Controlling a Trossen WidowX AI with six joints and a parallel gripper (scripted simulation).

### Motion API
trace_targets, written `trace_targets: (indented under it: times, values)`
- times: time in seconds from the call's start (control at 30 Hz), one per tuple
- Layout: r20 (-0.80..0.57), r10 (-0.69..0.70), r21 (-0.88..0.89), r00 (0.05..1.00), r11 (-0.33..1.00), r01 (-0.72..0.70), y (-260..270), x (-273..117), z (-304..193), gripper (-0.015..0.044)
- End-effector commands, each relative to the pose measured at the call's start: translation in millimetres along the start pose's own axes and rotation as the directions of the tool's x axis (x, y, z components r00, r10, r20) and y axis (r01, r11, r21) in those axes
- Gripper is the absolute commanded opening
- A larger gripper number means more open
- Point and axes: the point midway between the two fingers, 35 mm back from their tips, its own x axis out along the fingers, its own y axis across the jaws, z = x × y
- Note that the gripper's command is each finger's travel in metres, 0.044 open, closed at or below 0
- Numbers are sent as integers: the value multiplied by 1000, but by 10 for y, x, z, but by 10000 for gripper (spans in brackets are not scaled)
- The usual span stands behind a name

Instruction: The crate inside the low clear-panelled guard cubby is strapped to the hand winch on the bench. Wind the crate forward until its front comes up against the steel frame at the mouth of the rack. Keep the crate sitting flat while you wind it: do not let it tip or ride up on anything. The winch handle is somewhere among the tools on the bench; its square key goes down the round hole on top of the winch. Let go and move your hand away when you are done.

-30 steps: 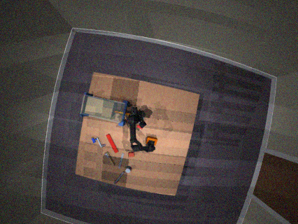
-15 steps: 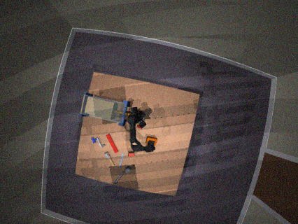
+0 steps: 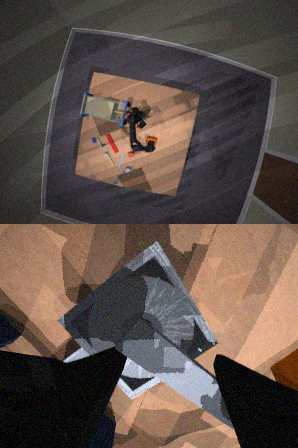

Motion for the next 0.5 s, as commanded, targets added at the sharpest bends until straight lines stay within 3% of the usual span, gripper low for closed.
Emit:
trace_targets:
  times: [0.0,0.47]
  values:
    - [-73,30,336,997,942,-4,61,26,-40,0]
    - [-67,30,296,997,955,-9,53,28,-35,0]
